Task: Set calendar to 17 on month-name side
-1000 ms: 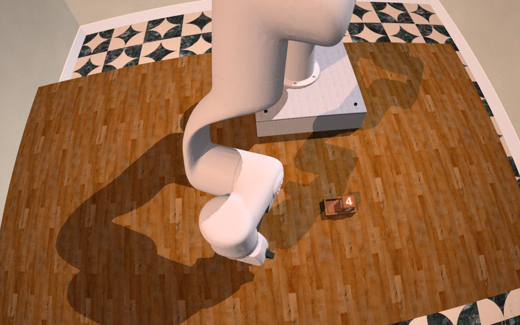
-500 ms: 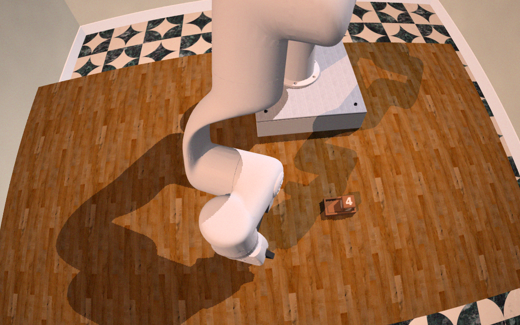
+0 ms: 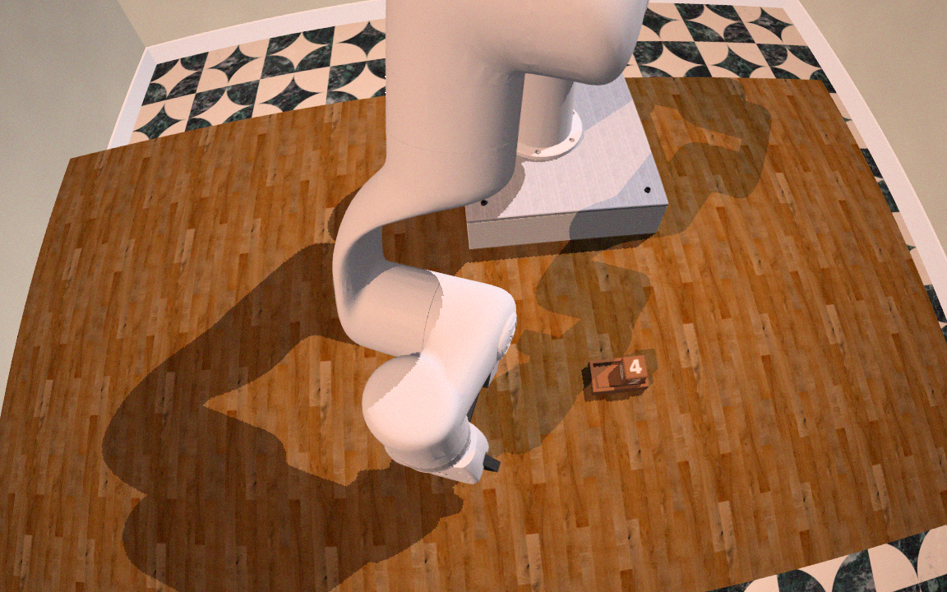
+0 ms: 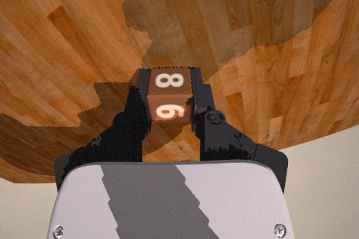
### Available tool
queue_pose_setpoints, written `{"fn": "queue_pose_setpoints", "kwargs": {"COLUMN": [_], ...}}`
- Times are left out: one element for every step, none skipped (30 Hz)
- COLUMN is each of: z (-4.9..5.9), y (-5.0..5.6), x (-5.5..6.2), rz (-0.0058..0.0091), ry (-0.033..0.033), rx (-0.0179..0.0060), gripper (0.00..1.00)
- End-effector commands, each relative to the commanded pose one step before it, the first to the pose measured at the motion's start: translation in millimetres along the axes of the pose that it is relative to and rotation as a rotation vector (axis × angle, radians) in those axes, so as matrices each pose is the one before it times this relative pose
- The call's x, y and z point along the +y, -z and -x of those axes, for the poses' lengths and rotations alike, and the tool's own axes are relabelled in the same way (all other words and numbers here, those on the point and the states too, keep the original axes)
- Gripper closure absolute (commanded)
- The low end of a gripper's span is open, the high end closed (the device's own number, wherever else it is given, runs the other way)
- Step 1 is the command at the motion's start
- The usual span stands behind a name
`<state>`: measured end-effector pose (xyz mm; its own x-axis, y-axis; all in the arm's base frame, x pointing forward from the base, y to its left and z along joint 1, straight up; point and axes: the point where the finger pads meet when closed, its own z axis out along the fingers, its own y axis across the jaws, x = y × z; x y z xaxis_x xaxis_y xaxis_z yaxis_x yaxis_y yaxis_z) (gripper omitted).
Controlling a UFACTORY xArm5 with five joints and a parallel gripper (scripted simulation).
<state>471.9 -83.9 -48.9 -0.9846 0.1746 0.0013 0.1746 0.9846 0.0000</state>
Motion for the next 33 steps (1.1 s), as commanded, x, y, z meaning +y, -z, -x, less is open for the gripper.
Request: {"fn": "queue_pose_setpoints", "kwargs": {"z": [1.47, 0.00, 0.00, 0.00, 0.00, 0.00, 0.00, 0.00, 0.00, 0.00, 0.00, 0.00, 0.00, 0.00, 0.00, 0.00, 0.00, 0.00, 0.00, 0.00, 0.00, 0.00, 0.00, 0.00, 0.00, 0.00, 0.00, 0.00, 0.00, 0.00, 0.00, 0.00, 0.00], "y": [1.28, 0.00, 0.00, 0.00, 0.00, 0.00, 0.00, 0.00, 0.00, 0.00, -0.02, -0.04, -0.07, -0.11, -0.15, -0.18, -0.22, -0.25, -0.27, -0.29, -0.29, 0.00, 0.00, -0.29, -0.29, -0.27, -0.25, -0.22, -0.18, -0.15, -0.11, -0.07, -0.04], "x": [0.01, 0.00, 0.00, 0.00, 0.00, 0.00, 0.00, 0.00, 0.00, 0.00, 0.00, 0.00, 0.00, 0.00, 0.00, 0.00, 0.00, 0.00, 0.00, 0.00, -0.01, 0.00, 0.00, -0.01, 0.00, 0.00, 0.00, 0.00, 0.00, 0.00, 0.00, 0.00, 0.00], "rz": [0.00001, 0.00000, 0.00000, 0.00000, 0.00000, 0.00000, 0.00000, 0.00000, 0.00000, 0.00000, 0.00000, 0.00000, 0.00000, 0.00000, 0.00000, 0.00000, 0.00000, 0.00000, 0.00000, 0.00000, 0.00000, 0.00000, 0.00000, 0.00000, 0.00000, 0.00000, 0.00000, 0.00000, 0.00000, 0.00000, 0.00000, 0.00000, 0.00000], "ry": [0.00001, 0.00000, 0.00000, 0.00000, 0.00000, 0.00000, 0.00000, 0.00000, 0.00000, 0.00000, 0.00000, 0.00000, 0.00000, 0.00001, 0.00001, 0.00001, 0.00001, 0.00002, 0.00002, 0.00002, 0.00002, 0.00000, 0.00000, 0.00002, 0.00002, 0.00002, 0.00002, 0.00001, 0.00001, 0.00001, 0.00001, 0.00000, 0.00000], "rx": [-0.00367, 0.00000, 0.00000, 0.00000, 0.00000, 0.00000, 0.00000, 0.00000, 0.00000, 0.00000, 0.00000, 0.00000, 0.00000, 0.00000, 0.00000, 0.00000, 0.00000, 0.00000, 0.00000, 0.00000, 0.00000, 0.00000, 0.00000, 0.00000, 0.00000, 0.00000, 0.00000, 0.00000, 0.00000, 0.00000, 0.00000, 0.00000, 0.00000], "gripper": [0.73, 0.73, 0.73, 0.73, 0.73, 0.73, 0.73, 0.73, 0.73, 0.73, 0.73, 0.73, 0.73, 0.73, 0.73, 0.73, 0.73, 0.73, 0.73, 0.73, 0.73, 0.73, 0.73, 0.73, 0.73, 0.73, 0.73, 0.73, 0.73, 0.73, 0.73, 0.73, 0.73]}}
